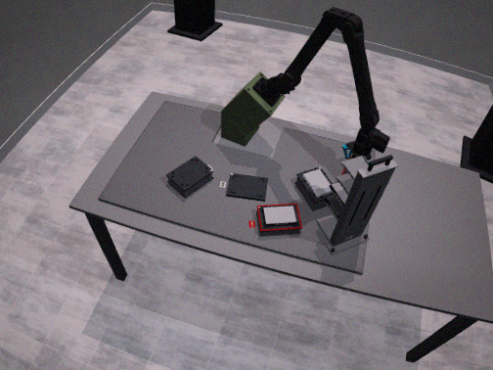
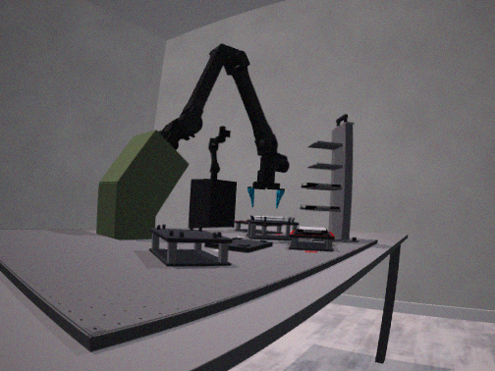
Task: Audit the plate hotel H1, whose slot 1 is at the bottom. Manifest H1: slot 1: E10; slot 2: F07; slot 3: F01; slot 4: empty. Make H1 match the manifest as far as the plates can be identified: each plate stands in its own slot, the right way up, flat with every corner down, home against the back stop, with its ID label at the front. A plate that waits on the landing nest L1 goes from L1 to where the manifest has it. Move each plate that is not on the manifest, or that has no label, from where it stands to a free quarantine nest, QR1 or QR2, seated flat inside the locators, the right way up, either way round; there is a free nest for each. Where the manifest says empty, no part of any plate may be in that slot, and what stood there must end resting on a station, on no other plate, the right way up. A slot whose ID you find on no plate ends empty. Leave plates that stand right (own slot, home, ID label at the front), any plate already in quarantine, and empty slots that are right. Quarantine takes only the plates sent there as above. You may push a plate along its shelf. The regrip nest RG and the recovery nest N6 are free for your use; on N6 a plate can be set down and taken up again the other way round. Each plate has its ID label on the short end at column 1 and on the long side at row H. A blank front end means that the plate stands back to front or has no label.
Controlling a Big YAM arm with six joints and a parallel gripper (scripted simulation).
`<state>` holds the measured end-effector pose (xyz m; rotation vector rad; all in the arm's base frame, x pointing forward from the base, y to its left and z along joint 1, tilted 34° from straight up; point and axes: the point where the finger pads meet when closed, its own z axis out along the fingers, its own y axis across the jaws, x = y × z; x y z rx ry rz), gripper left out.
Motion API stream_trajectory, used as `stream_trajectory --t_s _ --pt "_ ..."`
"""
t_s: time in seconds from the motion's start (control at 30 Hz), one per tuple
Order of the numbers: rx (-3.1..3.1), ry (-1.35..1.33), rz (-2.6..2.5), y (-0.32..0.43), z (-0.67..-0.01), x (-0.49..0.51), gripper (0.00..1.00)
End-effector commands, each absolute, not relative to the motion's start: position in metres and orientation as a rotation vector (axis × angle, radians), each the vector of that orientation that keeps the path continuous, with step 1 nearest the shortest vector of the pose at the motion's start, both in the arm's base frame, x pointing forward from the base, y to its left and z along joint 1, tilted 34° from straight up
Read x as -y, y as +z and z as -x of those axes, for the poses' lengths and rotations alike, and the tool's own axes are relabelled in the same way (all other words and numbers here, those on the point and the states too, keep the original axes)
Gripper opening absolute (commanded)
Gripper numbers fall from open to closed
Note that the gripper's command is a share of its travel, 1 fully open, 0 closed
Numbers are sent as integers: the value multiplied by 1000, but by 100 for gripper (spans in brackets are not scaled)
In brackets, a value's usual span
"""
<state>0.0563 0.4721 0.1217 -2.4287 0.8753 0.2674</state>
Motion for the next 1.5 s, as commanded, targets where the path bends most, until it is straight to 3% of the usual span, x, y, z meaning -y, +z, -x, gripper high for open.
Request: stream_trajectory --t_s 0.0,1.47 --pt "-881 279 2389 146 -57 -470 100" --pt "-846 277 2362 225 -61 -436 100"
